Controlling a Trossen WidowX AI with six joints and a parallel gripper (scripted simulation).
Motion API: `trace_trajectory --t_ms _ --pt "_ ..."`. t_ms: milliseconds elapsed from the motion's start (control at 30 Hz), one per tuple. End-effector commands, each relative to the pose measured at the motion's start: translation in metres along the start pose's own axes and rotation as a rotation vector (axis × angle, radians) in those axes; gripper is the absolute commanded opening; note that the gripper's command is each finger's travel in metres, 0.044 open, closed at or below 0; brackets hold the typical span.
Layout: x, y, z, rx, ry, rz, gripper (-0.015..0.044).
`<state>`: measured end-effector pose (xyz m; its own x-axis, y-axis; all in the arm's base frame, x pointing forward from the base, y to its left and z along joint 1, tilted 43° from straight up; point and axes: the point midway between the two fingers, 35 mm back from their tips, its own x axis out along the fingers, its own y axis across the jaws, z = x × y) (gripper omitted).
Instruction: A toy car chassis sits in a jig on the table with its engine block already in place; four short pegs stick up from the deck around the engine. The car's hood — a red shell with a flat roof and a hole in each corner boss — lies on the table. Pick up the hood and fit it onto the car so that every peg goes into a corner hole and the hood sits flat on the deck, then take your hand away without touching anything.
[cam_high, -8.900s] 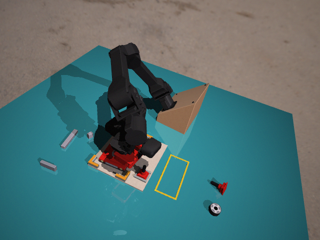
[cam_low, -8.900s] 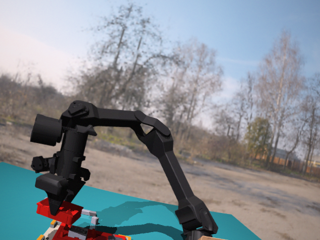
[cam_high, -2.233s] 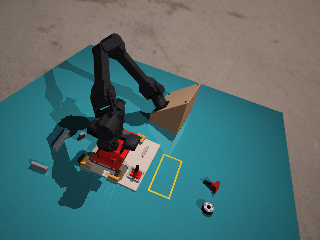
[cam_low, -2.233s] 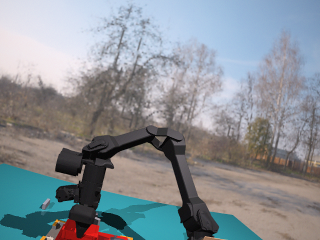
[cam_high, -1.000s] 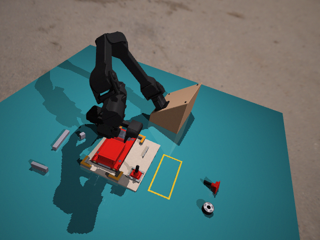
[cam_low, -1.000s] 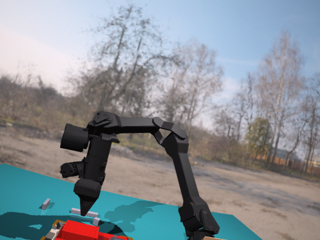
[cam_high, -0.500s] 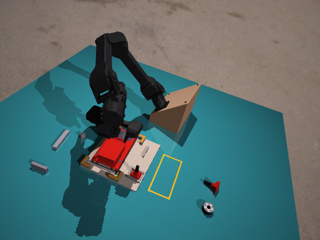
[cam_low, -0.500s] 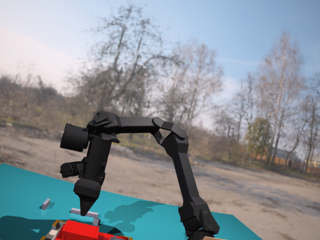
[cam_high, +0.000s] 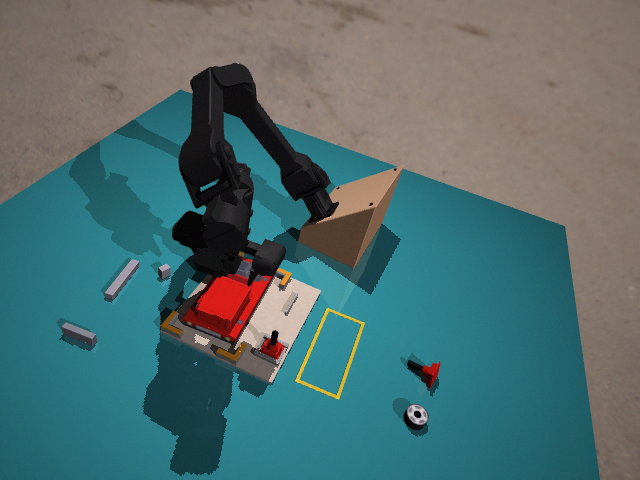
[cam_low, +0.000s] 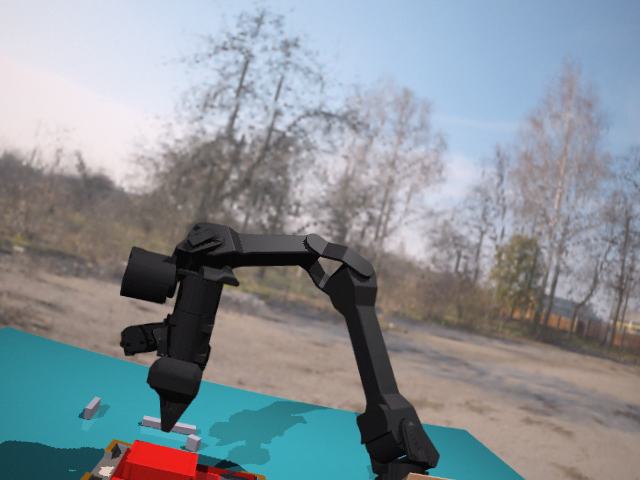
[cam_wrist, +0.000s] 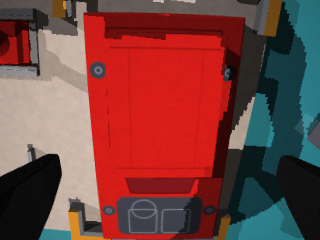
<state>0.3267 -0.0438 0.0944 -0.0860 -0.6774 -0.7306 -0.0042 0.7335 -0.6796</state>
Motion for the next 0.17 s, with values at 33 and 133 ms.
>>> trace_trajectory --t_ms 33,133 --pt "0.0000 0.0006 -0.0003 0.002 0.003 0.003 0.0440" --pt "0.0000 0.0006 -0.0003 0.002 0.003 0.003 0.0440"
